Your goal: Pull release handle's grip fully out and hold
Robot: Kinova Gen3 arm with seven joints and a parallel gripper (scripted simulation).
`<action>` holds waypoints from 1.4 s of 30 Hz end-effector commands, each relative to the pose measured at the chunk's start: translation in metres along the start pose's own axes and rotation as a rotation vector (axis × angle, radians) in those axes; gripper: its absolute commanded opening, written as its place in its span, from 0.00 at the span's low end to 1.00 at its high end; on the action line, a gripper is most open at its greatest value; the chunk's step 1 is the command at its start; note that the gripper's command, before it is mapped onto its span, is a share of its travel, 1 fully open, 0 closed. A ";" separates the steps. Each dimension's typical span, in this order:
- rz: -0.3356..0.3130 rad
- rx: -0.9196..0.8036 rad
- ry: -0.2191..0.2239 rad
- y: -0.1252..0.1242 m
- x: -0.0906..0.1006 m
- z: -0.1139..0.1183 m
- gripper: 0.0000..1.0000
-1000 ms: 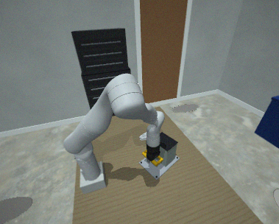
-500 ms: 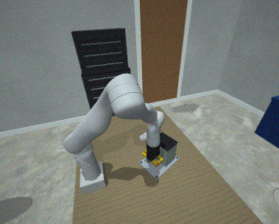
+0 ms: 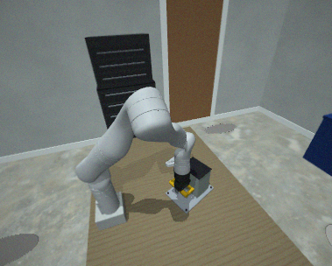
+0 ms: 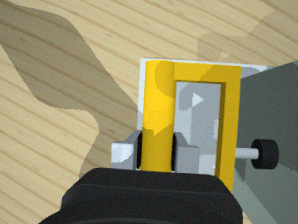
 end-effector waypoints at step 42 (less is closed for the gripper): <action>-0.004 -0.001 -0.008 0.015 0.001 -0.056 0.00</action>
Point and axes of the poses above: the point where the finger pads meet when closed, its own x axis back along the fingers, its own z axis across the jaws, y = z × x, the point moved 1 cm from there along x, back along the fingers, and after that the axes turned 15 degrees about -x, right-handed, at the moved point
